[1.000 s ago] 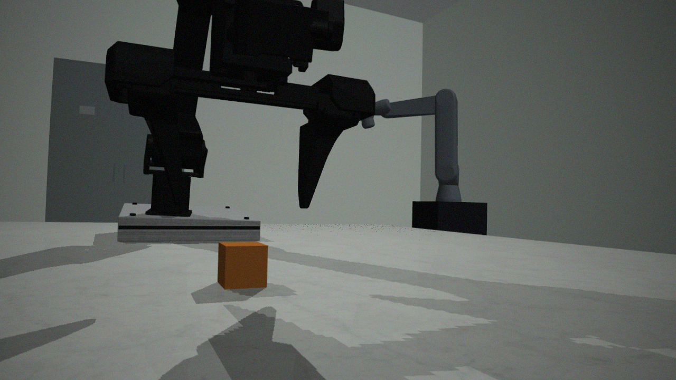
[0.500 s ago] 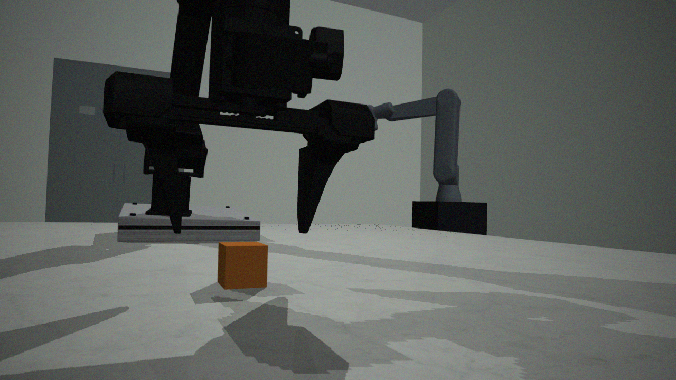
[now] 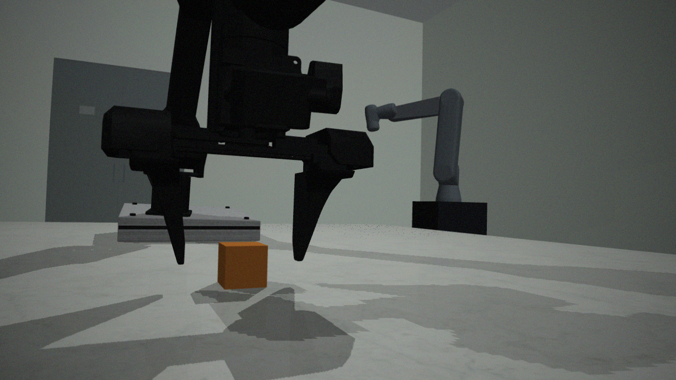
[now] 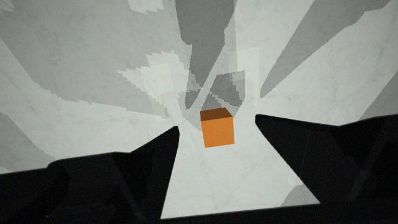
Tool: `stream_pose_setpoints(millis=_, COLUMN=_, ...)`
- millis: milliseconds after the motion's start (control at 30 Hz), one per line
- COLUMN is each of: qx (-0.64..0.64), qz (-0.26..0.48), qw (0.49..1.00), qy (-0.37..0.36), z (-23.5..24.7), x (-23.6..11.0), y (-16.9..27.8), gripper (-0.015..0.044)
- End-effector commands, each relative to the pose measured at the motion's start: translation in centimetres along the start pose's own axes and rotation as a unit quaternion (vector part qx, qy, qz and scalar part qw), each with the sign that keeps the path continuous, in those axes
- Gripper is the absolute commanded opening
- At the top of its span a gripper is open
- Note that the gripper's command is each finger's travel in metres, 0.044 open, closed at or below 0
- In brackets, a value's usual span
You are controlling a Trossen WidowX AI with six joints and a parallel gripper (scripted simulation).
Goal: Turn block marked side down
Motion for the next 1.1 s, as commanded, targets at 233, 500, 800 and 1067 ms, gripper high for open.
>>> stream_pose_setpoints(millis=233, qx=-0.001, qz=0.005, qw=1.000, qy=0.000, z=0.0, x=0.4, y=0.3, gripper=0.0151)
stream_pose_setpoints(millis=500, qx=-0.001, qz=0.005, qw=1.000, qy=0.000, z=0.0, x=0.4, y=0.3, gripper=0.0078)
stream_pose_setpoints(millis=800, qx=-0.001, qz=0.005, qw=1.000, qy=0.000, z=0.0, x=0.3, y=0.3, gripper=0.0000)
stream_pose_setpoints(millis=1067, qx=-0.001, qz=0.005, qw=1.000, qy=0.000, z=0.0, x=-2.6, y=0.2, gripper=0.0000)
Point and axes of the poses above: the point midway between the two fingers, 35 mm back from their tips, its own x axis out along the fingers, its own z axis across the jaws, y = z × x, the point moved 3 cm from there along -x, back along the fingers, and after that the axes turned 13 degrees about x, right-handed, at the moved point
